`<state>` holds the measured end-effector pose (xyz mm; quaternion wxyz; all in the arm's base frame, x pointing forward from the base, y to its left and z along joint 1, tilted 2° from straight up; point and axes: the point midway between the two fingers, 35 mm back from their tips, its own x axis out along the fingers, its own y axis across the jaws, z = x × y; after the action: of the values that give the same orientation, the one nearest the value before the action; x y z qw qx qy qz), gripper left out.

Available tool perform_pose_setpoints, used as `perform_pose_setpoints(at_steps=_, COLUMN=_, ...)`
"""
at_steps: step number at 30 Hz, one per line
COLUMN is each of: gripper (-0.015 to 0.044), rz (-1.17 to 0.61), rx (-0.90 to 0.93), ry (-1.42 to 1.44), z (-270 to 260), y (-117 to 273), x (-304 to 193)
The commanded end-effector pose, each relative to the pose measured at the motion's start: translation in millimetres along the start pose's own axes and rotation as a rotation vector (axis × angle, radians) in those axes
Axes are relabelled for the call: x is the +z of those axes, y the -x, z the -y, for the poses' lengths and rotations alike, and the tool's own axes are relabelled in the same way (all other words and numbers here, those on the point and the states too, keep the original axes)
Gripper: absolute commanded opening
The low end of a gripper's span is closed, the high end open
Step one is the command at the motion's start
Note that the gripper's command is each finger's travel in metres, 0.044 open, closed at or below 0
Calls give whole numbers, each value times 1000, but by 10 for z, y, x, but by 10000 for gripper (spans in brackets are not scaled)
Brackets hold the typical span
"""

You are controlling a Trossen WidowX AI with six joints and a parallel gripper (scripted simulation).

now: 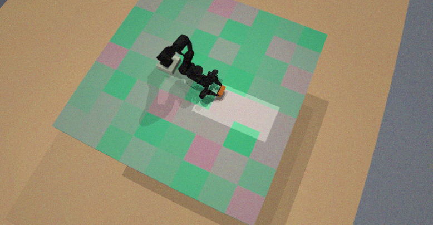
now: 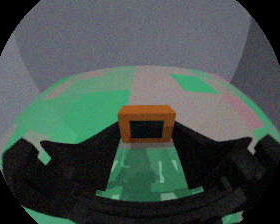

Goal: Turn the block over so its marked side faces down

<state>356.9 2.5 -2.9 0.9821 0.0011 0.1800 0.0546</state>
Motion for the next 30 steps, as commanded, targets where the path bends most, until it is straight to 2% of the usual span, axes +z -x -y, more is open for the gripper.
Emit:
perform_pose_setpoints(at_steps=1, gripper=105, rz=2, rx=4, ry=-6, z=-6, y=2, x=2)
perform_pose_setpoints(at_steps=14, gripper=440, rz=2, rx=4, ry=-6, z=-6, y=2, x=2)
perform_pose_setpoints(at_steps=30, gripper=440, rz=2, rx=4, ry=-6, z=-6, y=2, x=2)
